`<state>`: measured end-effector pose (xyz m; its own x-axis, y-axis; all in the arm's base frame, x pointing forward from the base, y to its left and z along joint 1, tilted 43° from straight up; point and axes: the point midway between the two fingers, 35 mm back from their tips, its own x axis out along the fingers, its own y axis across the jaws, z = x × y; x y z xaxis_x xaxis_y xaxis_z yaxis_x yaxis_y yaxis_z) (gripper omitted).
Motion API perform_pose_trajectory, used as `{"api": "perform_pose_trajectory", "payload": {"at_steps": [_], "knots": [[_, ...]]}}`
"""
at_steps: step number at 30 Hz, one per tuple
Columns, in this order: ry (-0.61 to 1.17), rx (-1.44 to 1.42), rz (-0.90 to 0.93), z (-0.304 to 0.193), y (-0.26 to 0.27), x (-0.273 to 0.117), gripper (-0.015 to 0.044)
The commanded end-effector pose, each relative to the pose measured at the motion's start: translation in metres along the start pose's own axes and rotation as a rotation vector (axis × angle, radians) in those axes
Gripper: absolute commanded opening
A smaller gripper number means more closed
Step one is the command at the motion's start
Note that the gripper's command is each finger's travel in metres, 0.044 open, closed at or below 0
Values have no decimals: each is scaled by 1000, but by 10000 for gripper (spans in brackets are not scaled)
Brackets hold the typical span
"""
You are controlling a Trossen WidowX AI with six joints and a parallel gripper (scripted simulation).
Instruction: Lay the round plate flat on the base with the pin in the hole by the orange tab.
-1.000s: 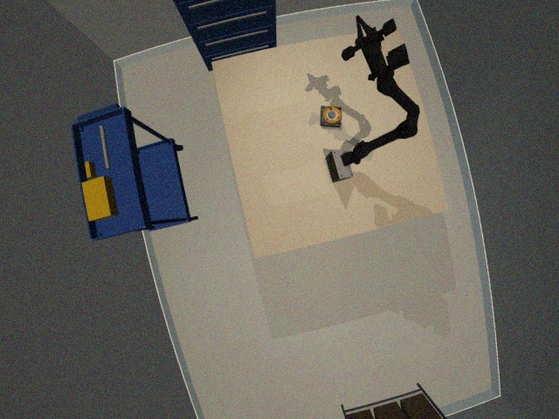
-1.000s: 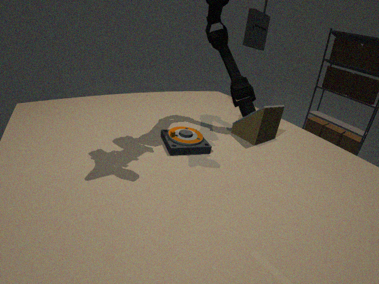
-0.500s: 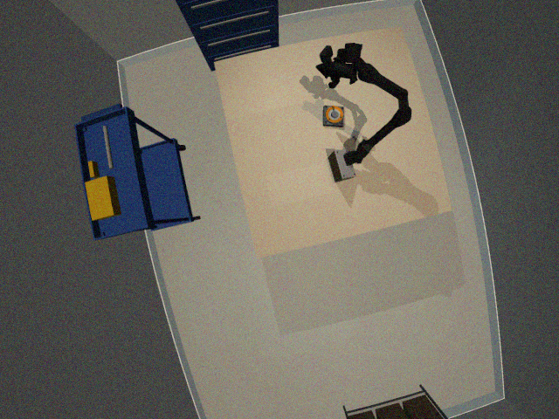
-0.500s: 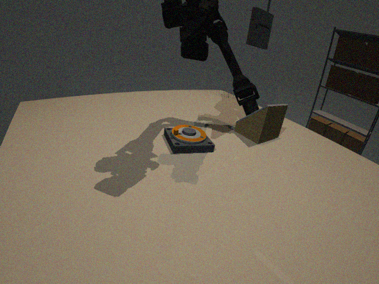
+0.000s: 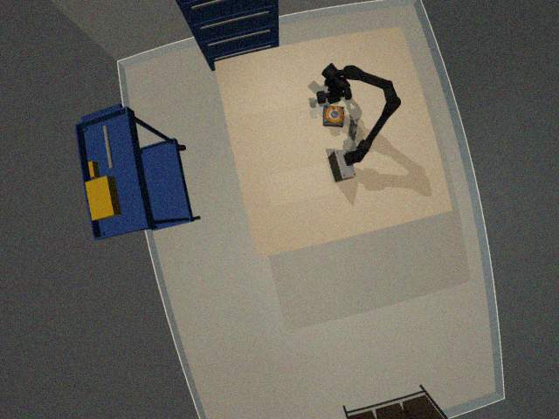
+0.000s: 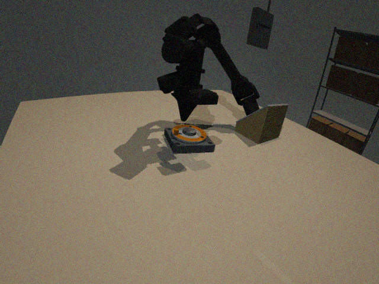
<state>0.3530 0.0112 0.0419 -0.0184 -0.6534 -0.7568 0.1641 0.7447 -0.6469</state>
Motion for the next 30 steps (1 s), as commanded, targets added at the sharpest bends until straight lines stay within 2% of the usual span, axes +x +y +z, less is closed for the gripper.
{"api": "perform_pose_trajectory", "payload": {"at_steps": [1, 6, 14, 30], "knots": [[12, -48, -30, -1, -7, -1, 0], [12, -48, -30, 0, -7, 6, 0], [11, -47, -33, 0, -12, 46, 0], [11, -47, -34, 3, -30, 48, 0]]}}
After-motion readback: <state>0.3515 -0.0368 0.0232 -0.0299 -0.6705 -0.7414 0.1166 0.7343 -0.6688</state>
